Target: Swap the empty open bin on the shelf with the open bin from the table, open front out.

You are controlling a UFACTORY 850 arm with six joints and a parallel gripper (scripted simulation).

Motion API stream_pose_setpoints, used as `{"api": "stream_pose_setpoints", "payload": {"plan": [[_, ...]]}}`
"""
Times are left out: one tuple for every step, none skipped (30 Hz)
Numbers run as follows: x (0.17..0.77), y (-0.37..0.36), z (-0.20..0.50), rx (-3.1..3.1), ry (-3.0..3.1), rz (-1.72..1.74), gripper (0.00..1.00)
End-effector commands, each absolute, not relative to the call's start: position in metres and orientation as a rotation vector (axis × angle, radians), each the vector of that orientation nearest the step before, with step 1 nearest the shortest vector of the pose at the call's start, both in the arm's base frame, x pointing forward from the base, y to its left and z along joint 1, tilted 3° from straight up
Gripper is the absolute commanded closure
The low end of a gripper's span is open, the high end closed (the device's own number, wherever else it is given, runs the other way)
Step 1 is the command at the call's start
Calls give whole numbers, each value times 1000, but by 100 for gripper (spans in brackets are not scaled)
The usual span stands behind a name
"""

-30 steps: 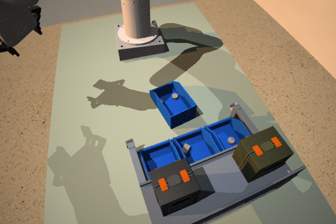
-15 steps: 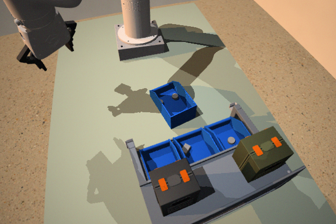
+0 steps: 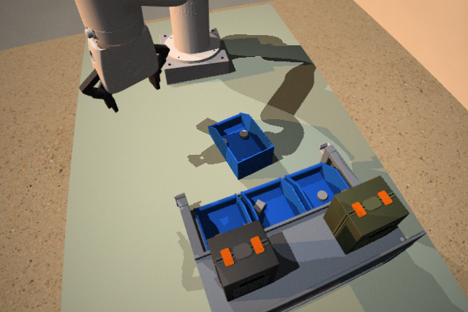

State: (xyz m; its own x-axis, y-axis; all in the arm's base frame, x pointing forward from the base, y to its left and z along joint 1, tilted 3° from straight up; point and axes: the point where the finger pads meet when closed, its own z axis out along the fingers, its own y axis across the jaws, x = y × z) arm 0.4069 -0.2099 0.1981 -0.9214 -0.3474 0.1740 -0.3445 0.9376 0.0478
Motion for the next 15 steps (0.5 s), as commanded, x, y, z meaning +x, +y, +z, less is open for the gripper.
{"api": "stream_pose_setpoints", "payload": {"plan": [[430,-169,196,427,-2980,-17,0],[435,-158,195,400,-2996,-20,0],[435,-158,195,400,-2996,-20,0],[439,-148,195,374,-3011,-24,0],[444,-138,194,348,-3025,-28,0],[447,-128,194,323,-3038,-33,0],[447,-128,194,323,-3038,-33,0],[451,-118,193,298,-3051,-38,0],[454,-109,193,274,-3062,-43,0],[457,-100,193,250,-3073,-48,0],[459,-92,193,228,-3083,-53,0],[459,-92,193,228,-3083,-53,0],[459,-92,193,228,-3083,-53,0],[461,-84,192,206,-3092,-58,0],[463,-76,192,186,-3100,-64,0]]}}
